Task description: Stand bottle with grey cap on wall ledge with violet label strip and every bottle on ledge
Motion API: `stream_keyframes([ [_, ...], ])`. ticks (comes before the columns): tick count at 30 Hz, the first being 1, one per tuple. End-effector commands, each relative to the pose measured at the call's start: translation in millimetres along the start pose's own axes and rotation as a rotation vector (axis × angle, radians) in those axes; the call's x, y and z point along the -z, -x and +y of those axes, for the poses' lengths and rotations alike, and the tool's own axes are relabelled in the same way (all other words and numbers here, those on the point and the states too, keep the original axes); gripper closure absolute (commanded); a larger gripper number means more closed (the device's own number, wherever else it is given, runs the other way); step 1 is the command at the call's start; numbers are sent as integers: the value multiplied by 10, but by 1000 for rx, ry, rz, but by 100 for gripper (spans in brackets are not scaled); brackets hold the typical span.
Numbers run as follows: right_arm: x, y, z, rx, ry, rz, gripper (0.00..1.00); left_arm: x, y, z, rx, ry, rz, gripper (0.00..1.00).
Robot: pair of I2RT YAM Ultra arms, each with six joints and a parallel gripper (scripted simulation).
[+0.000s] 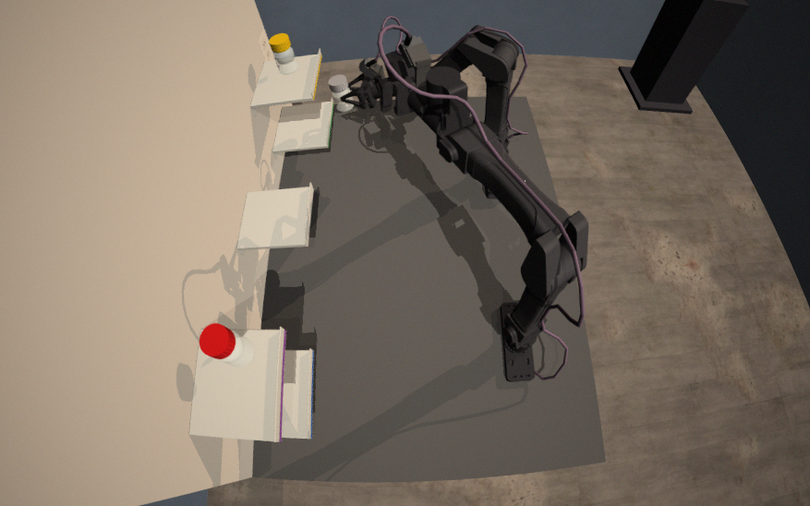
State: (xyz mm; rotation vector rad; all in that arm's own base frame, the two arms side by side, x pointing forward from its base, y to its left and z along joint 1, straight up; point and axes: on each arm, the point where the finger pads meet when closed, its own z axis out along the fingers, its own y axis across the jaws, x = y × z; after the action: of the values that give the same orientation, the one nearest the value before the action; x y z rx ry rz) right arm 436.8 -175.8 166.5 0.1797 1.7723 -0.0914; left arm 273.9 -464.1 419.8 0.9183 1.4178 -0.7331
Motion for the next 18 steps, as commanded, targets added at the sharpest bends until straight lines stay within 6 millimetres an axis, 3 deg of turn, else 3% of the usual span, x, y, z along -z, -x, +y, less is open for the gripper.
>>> stream_keyframes([
  [1,137,288,6,38,6,-95,50,26,82,10,-1,3,-10,0],
  [18,300,327,34,48,14,-119,50,26,82,10,-1,3,-10,0],
])
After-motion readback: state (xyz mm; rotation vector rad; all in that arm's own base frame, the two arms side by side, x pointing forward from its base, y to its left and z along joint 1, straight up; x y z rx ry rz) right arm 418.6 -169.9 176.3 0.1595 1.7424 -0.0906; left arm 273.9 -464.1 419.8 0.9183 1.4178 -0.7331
